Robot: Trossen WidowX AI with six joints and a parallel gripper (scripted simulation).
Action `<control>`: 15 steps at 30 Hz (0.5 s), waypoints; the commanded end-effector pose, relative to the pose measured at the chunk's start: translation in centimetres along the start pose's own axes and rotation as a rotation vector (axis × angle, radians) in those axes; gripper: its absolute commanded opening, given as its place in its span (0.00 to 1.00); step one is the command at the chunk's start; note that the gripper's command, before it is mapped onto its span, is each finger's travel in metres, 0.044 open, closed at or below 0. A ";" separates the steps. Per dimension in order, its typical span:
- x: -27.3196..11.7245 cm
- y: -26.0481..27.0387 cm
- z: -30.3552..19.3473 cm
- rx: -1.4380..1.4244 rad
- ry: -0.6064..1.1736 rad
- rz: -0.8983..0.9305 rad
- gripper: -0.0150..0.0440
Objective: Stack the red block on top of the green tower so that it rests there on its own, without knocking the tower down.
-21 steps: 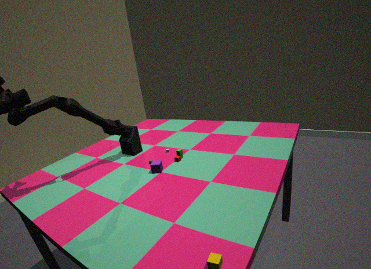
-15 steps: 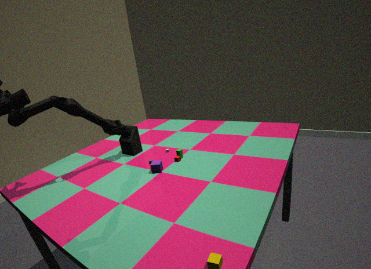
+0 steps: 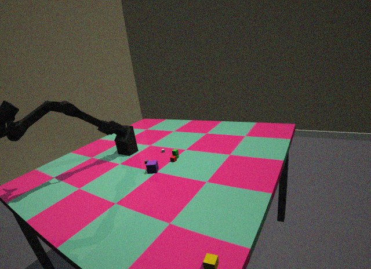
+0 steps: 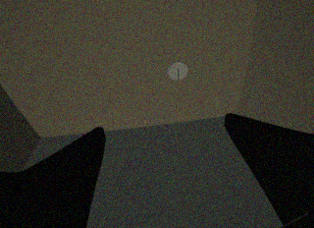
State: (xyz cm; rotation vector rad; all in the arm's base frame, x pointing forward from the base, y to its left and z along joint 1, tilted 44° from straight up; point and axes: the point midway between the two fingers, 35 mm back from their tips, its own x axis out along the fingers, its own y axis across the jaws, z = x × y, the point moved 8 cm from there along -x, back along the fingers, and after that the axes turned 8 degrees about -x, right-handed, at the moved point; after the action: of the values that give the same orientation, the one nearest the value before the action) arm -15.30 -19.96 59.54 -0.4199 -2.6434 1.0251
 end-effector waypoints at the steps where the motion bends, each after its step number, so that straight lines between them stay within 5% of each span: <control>1: -2.5 -1.7 2.9 -0.284 -0.041 -0.106 1.00; 15: -14.9 -4.5 10.2 -1.233 0.032 -0.600 1.00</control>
State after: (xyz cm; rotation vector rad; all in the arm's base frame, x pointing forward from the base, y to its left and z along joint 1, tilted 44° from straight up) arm -7.86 -32.70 54.56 0.0799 -2.8457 -0.5674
